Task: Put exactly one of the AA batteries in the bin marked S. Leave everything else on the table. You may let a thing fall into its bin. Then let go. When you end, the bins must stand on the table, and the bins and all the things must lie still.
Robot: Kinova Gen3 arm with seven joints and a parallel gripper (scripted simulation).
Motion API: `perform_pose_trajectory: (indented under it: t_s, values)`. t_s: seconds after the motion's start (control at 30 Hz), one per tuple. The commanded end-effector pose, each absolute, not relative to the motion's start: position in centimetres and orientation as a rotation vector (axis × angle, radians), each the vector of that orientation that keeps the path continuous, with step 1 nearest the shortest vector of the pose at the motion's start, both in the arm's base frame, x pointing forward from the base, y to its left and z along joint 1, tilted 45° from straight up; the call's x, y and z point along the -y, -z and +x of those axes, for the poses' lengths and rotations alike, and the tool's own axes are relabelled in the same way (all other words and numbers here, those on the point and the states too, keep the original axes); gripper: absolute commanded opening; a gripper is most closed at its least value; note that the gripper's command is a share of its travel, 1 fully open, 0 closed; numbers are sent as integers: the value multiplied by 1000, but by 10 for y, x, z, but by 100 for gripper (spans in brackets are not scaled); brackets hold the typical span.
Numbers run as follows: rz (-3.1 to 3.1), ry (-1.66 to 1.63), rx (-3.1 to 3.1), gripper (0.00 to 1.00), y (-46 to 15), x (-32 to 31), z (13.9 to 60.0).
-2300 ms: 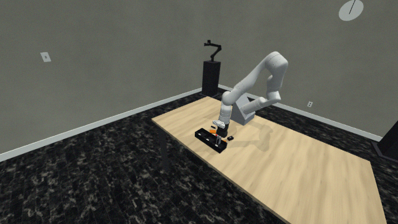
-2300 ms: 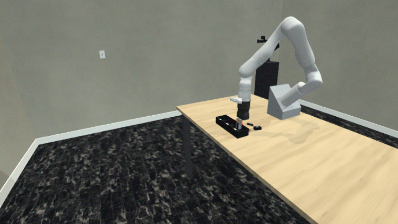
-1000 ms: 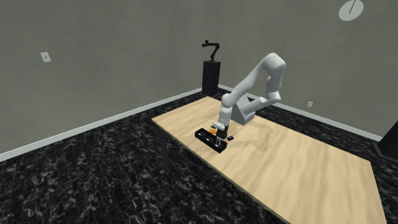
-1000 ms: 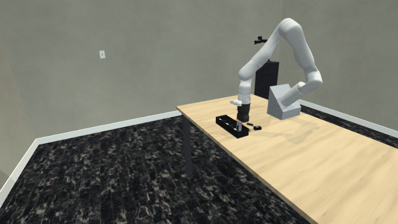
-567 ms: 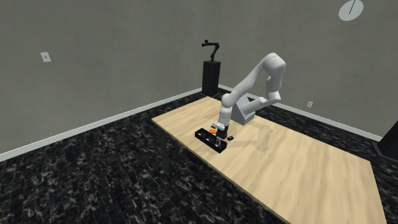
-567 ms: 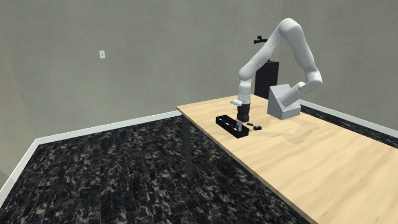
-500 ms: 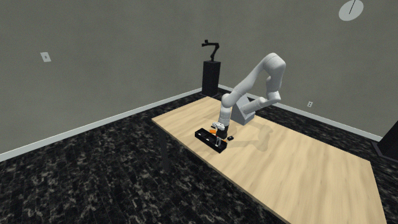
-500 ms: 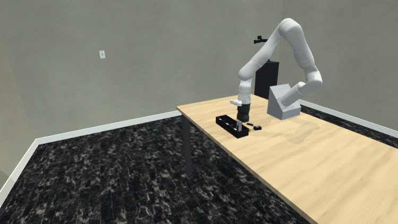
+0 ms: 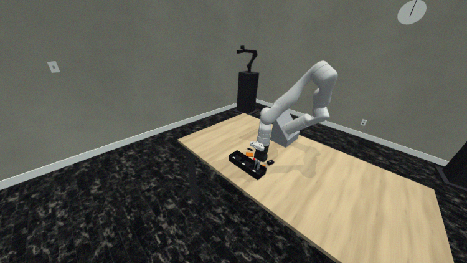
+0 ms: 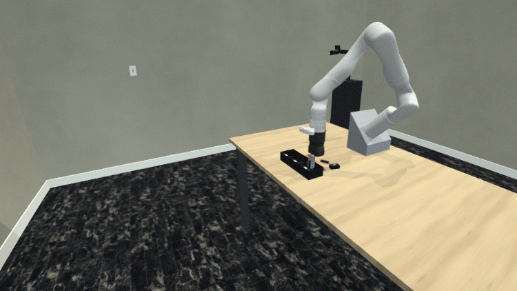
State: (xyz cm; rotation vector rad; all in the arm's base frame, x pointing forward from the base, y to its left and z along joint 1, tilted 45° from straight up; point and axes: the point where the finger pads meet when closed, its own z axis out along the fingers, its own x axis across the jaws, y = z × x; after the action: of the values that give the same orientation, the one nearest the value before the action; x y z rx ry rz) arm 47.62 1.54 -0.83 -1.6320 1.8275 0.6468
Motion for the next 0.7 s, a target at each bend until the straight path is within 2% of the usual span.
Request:
perform_pose_trajectory:
  t_s: [0.0, 0.67]
  values:
    - [-1632, -638, -1836, 31, 4, -6, 476]
    - [-1636, -633, -1833, 31, -23, 21, 472]
